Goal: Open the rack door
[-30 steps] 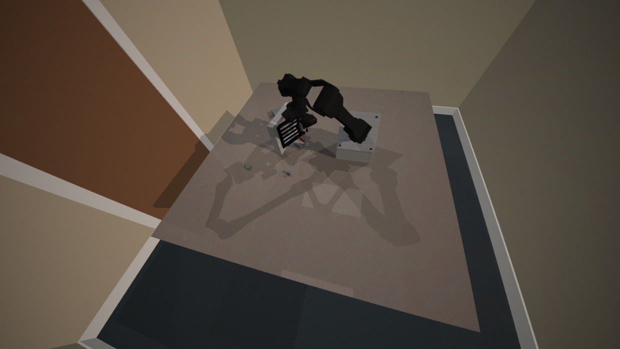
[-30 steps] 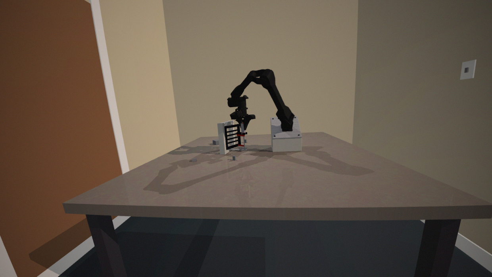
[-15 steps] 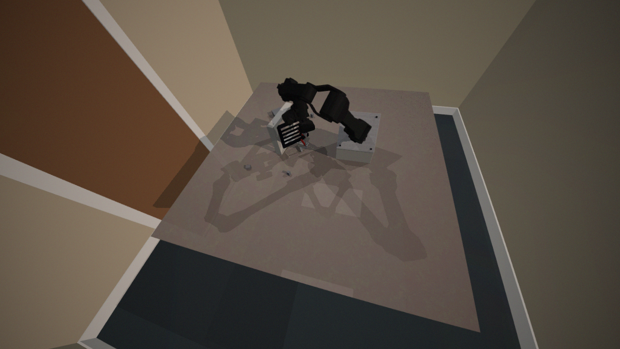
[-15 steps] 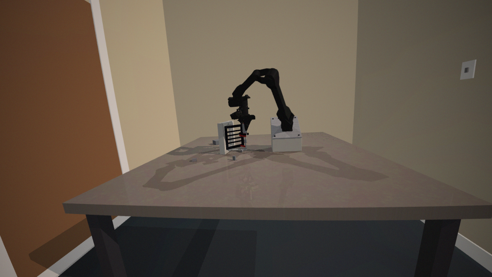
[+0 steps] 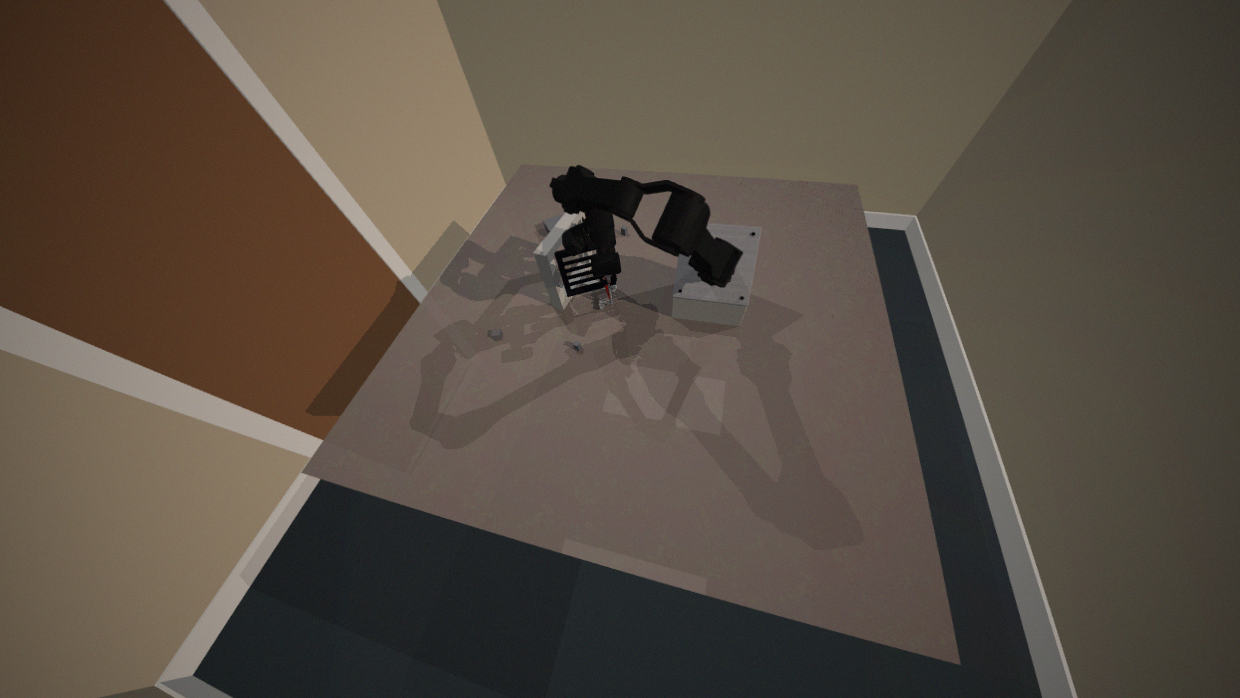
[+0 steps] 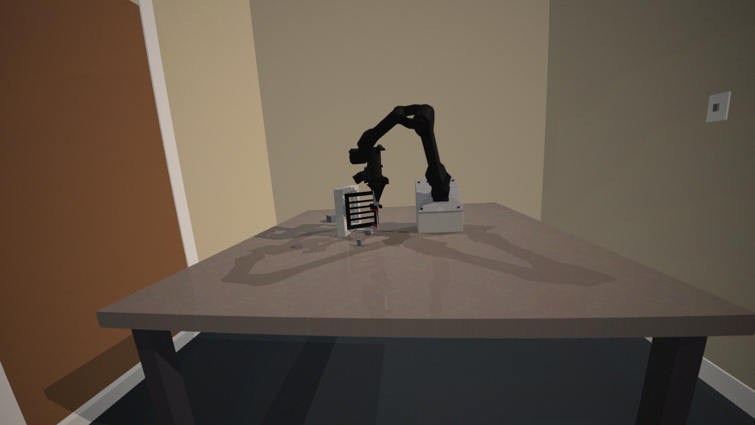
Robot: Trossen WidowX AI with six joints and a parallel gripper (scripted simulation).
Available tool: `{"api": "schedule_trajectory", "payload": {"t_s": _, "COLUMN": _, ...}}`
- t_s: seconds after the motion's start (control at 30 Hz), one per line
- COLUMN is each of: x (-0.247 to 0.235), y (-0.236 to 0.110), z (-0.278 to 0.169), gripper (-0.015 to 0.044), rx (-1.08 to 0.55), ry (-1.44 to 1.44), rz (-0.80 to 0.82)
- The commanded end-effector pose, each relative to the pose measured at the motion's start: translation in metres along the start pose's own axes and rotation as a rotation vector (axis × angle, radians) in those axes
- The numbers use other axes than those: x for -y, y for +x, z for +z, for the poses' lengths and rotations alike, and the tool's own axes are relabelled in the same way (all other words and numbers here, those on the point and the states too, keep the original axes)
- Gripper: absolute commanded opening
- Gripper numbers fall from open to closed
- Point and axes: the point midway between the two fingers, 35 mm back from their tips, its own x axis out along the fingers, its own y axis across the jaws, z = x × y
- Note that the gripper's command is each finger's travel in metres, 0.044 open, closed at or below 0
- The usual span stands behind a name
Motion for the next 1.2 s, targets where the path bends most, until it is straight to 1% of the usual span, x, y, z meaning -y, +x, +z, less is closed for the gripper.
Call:
{"api": "schedule_trajectory", "payload": {"t_s": 0.0, "x": -0.006, "y": 0.000, "z": 0.002, "gripper": 0.0023, "rx": 0.009, "ry": 0.059, "rz": 0.004}}
{"api": "schedule_trajectory", "payload": {"t_s": 1.17, "x": -0.060, "y": -0.001, "z": 0.036, "gripper": 0.0023, "rx": 0.009, "ry": 0.565, "rz": 0.009}}
